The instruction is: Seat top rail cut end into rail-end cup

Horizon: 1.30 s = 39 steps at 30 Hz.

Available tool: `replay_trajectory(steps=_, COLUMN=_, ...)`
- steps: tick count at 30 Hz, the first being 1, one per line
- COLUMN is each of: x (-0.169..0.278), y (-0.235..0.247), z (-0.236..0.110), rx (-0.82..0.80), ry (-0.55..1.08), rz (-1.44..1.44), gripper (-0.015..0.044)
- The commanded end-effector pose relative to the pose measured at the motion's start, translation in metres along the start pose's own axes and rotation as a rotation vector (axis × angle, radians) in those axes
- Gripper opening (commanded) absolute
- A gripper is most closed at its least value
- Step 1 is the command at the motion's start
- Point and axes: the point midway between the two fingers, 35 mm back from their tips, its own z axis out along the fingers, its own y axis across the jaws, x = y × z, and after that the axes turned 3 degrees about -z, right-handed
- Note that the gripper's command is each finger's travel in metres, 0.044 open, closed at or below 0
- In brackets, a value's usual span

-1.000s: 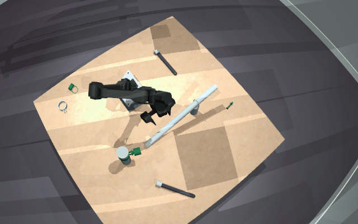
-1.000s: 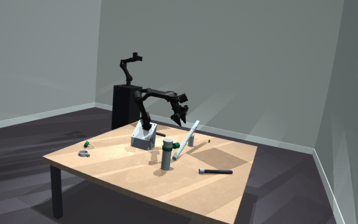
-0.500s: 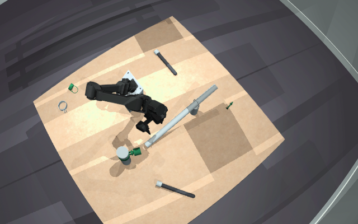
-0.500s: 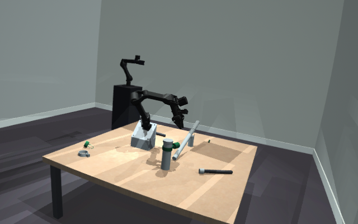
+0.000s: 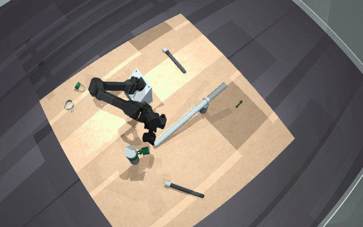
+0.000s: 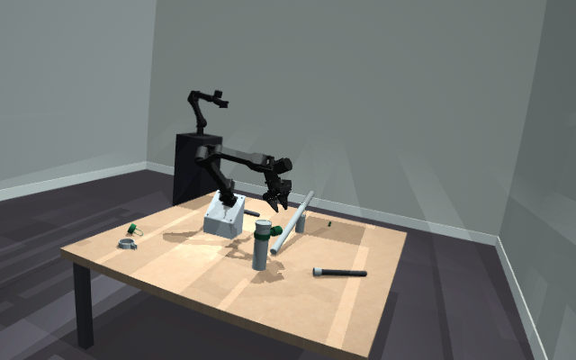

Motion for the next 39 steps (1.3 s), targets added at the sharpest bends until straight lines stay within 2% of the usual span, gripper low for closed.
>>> replay_trajectory(steps=1, x=0.044, y=-0.025, z=0.008, rx=0.025, ry=0.049, rz=-0.356, gripper=0.044)
replay_trajectory(steps=10, x=0.044, y=-0.025, z=0.008, rx=0.025, ry=0.049, rz=-0.356, gripper=0.044)
replay_trajectory(steps=16, x=0.05, y=-0.011, z=0.036, rx=0.026, ry=0.05, rz=-0.356, gripper=0.044)
replay_trajectory(steps=39, x=0.05, y=-0.013, z=0.066, rx=0.023, ry=0.049, rz=-0.354, gripper=0.044)
